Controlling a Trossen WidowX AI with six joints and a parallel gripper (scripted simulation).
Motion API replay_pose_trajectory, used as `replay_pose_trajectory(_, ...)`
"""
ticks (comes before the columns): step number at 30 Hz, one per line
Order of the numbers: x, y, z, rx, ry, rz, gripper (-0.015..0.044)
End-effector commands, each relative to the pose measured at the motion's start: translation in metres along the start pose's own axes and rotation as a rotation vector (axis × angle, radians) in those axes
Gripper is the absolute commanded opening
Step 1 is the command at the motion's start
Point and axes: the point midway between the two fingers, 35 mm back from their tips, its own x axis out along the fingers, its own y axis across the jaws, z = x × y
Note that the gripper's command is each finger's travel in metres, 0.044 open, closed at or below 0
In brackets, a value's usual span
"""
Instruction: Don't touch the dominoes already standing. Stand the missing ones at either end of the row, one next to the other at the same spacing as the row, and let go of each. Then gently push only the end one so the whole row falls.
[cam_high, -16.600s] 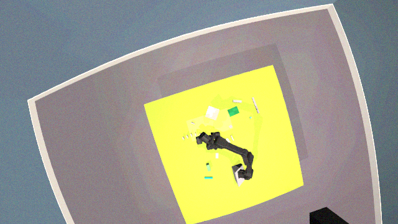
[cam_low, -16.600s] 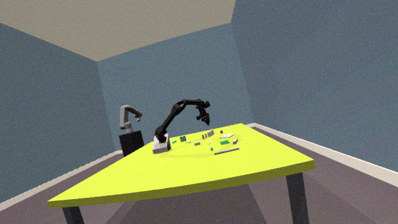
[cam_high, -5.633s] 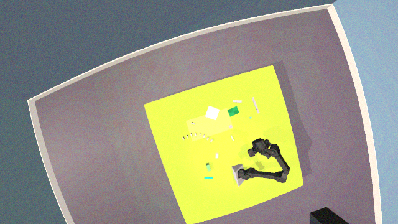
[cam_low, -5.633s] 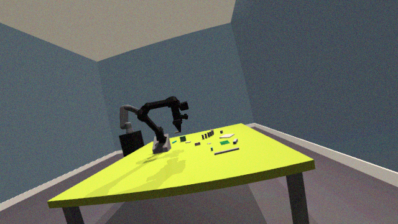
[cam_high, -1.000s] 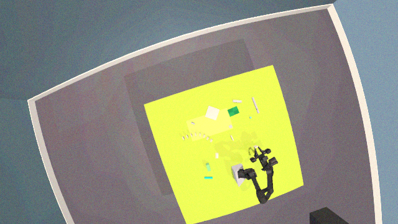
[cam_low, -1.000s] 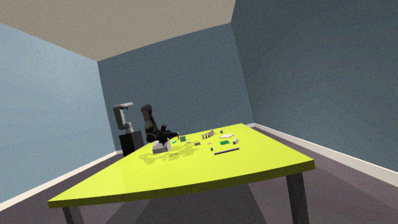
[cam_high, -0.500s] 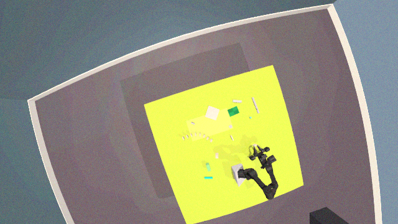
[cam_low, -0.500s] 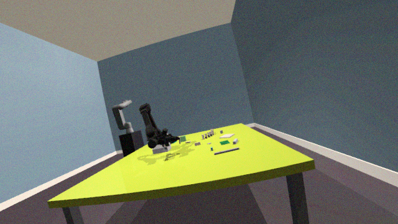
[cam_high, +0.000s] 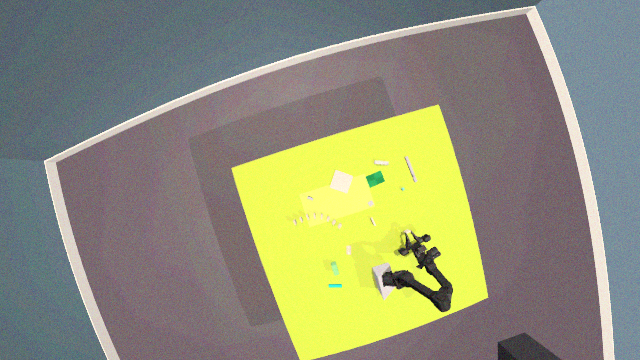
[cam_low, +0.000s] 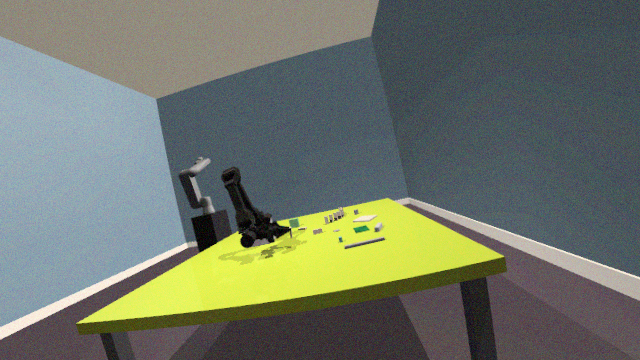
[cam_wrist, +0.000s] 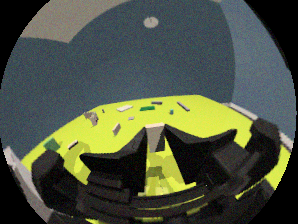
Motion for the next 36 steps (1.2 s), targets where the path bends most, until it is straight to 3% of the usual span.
replay_pose_trajectory(1,0.002,0.002,-0.011,0.002,-0.005,0.001,0.0107)
replay_pose_trajectory(26,0.006,0.010,-0.040,0.006,-0.006,-0.001,0.0107)
replay_pose_trajectory(36,0.006,0.010,-0.040,0.006,-0.006,-0.001,0.0370)
